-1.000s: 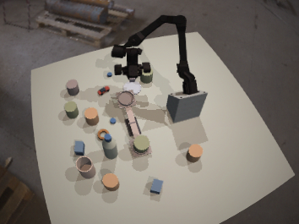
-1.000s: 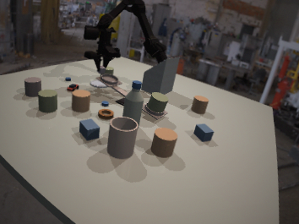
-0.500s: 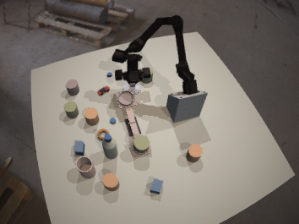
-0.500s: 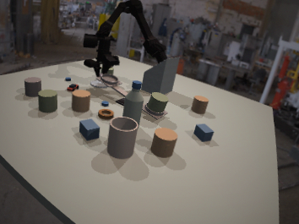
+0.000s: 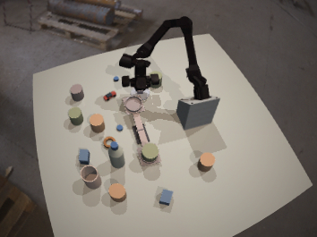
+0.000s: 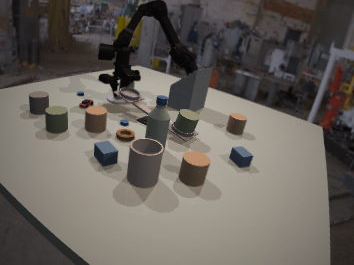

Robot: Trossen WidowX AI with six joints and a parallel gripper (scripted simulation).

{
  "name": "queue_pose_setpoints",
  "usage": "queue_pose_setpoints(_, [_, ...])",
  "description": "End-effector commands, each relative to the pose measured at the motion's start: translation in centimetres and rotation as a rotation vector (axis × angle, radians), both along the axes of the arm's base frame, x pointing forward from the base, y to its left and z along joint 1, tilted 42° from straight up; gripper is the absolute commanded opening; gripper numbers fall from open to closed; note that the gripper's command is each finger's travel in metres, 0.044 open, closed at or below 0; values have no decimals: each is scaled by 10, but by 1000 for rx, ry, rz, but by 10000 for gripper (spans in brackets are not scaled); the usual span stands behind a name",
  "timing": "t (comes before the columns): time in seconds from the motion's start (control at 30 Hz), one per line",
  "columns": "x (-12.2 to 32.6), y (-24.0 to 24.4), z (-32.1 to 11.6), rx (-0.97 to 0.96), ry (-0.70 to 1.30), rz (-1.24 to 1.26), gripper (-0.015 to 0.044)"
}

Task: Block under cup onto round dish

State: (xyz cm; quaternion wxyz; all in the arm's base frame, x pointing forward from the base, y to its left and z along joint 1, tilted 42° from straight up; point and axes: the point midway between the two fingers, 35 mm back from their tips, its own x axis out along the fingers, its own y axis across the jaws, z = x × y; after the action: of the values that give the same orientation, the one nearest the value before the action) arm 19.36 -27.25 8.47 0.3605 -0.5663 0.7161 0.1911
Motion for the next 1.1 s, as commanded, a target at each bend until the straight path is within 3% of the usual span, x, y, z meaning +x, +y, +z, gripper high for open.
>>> queue_pose_setpoints(0.0, [0, 0, 0, -1, -1, -1, 53])
queue_pose_setpoints(0.5, [2, 5, 6, 1, -2, -1, 440])
queue_pose_setpoints(0.67, [6, 38, 40, 6, 0, 2, 440])
queue_pose_setpoints(1.07, [9, 67, 71, 4, -6, 13, 440])
